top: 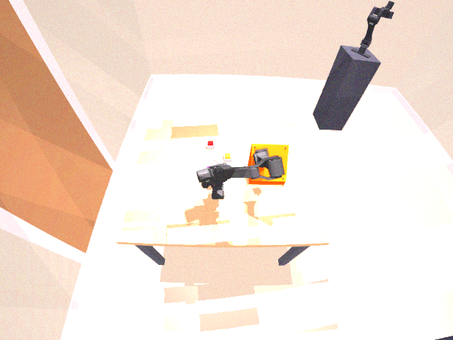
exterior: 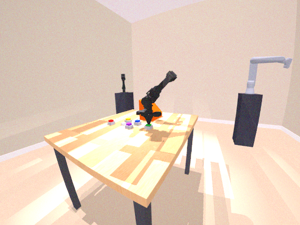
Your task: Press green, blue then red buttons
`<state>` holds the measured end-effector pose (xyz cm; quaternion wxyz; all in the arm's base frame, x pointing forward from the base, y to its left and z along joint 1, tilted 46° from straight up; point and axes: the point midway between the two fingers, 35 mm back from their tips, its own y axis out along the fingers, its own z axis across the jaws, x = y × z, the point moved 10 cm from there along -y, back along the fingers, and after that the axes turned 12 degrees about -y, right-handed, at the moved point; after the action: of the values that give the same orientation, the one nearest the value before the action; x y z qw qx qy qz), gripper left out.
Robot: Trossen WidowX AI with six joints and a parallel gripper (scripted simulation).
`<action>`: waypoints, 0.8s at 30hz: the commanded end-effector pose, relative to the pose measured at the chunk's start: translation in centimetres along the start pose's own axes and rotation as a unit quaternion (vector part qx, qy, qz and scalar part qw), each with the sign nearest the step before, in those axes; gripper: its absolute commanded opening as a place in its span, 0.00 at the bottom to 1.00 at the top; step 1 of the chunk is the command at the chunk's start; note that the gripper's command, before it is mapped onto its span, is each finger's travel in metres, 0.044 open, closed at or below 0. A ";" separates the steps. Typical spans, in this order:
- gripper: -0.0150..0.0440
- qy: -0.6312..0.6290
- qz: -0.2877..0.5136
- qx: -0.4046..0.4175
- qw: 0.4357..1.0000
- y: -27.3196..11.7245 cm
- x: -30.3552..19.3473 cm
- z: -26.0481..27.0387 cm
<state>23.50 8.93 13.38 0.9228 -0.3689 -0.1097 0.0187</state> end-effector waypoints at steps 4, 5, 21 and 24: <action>0.29 0.007 0.005 -0.002 1.000 0.3 -0.1 -0.2; 0.29 0.007 0.005 -0.002 1.000 0.3 -0.1 -0.2; 0.29 0.004 0.003 -0.002 1.000 -1.4 0.0 -0.1; 0.29 0.007 0.005 -0.003 1.000 -3.0 -0.1 -0.2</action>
<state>23.45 7.73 13.99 0.9221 -0.3745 -0.0948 0.0213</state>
